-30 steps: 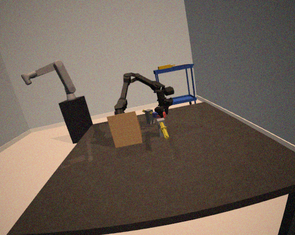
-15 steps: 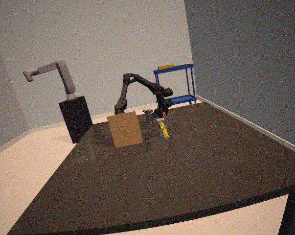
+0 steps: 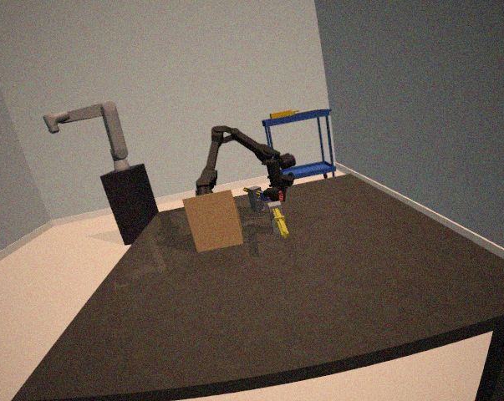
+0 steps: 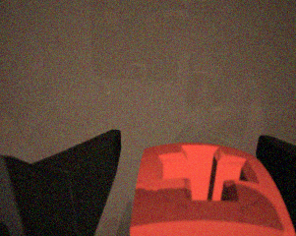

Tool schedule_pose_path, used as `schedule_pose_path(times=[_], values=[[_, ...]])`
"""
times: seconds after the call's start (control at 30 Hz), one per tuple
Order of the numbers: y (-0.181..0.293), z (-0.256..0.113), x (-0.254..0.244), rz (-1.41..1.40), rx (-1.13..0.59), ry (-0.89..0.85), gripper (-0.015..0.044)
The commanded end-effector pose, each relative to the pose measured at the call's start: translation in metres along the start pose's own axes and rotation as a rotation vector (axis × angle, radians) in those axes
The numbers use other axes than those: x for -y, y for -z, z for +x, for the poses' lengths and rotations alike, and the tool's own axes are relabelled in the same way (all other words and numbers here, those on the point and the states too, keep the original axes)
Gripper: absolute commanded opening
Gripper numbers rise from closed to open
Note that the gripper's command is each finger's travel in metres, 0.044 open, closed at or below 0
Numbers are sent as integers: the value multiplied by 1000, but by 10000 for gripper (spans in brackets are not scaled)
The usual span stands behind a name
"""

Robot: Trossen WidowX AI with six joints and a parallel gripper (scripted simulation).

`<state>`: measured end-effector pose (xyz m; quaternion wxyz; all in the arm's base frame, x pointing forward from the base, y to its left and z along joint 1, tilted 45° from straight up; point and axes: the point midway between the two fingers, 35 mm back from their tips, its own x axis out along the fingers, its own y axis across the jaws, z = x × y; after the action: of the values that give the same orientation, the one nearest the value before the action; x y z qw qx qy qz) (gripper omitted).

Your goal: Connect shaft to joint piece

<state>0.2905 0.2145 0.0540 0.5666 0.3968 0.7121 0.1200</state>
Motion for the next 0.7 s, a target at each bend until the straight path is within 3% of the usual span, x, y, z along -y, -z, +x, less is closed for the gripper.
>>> schedule_pose_path(times=[0.0,0.07,0.67], values=[[-1,1,1,5,2,3,230],[-1,1,1,5,2,3,182],[-1,1,1,5,2,3,182]])
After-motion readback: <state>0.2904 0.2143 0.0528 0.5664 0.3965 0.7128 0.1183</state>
